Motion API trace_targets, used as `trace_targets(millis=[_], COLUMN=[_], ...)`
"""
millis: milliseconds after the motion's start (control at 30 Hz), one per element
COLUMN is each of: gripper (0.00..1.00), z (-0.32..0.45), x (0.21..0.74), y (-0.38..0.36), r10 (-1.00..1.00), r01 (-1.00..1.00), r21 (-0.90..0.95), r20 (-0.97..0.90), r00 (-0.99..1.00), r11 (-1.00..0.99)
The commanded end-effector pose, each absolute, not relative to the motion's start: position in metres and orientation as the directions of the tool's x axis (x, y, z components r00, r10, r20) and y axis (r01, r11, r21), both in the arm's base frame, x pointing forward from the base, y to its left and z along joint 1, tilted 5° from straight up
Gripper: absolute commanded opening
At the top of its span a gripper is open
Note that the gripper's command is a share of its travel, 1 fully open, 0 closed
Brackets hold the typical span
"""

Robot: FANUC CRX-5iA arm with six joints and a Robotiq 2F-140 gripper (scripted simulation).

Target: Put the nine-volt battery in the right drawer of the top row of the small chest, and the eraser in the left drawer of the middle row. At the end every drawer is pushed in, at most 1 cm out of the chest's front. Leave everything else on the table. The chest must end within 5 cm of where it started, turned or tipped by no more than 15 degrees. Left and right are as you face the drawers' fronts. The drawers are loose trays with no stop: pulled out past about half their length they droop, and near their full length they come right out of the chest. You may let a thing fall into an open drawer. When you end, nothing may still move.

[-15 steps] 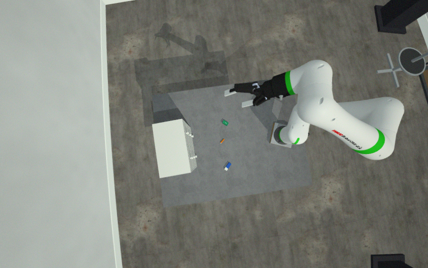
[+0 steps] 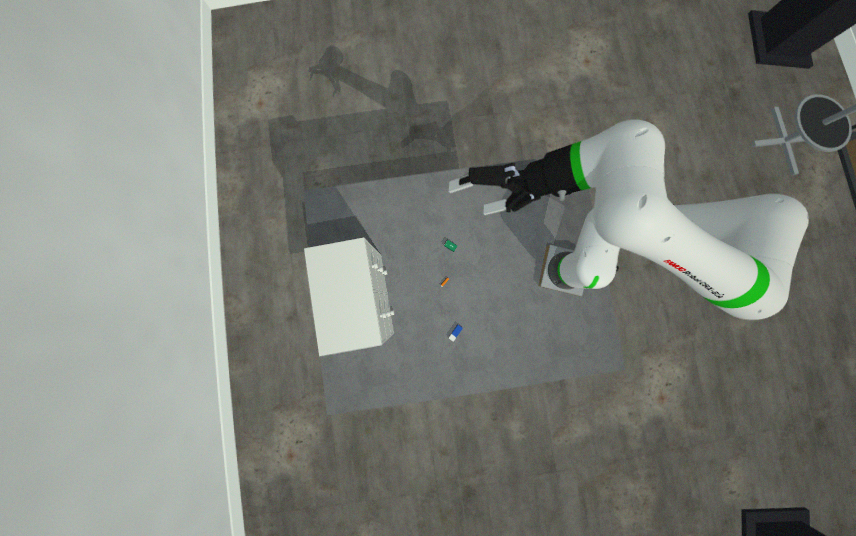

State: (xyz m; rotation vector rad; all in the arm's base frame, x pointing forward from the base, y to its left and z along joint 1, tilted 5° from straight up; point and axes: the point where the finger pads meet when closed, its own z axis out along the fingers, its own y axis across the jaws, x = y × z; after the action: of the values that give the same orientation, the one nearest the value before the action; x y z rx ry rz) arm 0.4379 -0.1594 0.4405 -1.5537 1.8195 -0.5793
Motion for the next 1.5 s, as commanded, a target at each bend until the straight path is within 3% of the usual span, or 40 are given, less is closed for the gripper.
trace_targets(millis=[0,167,333,400,500,600,767,1333,1467], gripper=[1.0,1.0,1.0,1.0,1.0,1.0,1.0,1.0,1.0], z=[0.441,0.433,0.406,0.406,0.393,0.393,0.382,0.382,0.381], x=[0.438,0.446,0.469,0.469,0.477,0.477,0.483,0.484,0.484], y=[-0.159,-0.147,-0.102,-0.102,-0.077,-0.077,-0.049,-0.047,-0.047], r10=[-0.977,-0.98,-0.985,-0.985,-0.985,-0.985,-0.982,-0.981,-0.959], r01=[-0.681,-0.743,-0.918,-0.918,-0.968,-0.968,-0.985,-0.984,-0.962], r21=[-0.706,-0.65,-0.397,-0.397,-0.236,-0.236,-0.043,-0.031,-0.038], r20=[-0.2,-0.194,-0.158,-0.158,-0.127,-0.127,-0.08,-0.076,-0.073], r00=[-0.069,-0.039,0.063,0.063,0.114,0.114,0.171,0.179,0.273], r11=[0.193,0.159,0.005,0.005,-0.082,-0.082,-0.168,-0.177,-0.271])
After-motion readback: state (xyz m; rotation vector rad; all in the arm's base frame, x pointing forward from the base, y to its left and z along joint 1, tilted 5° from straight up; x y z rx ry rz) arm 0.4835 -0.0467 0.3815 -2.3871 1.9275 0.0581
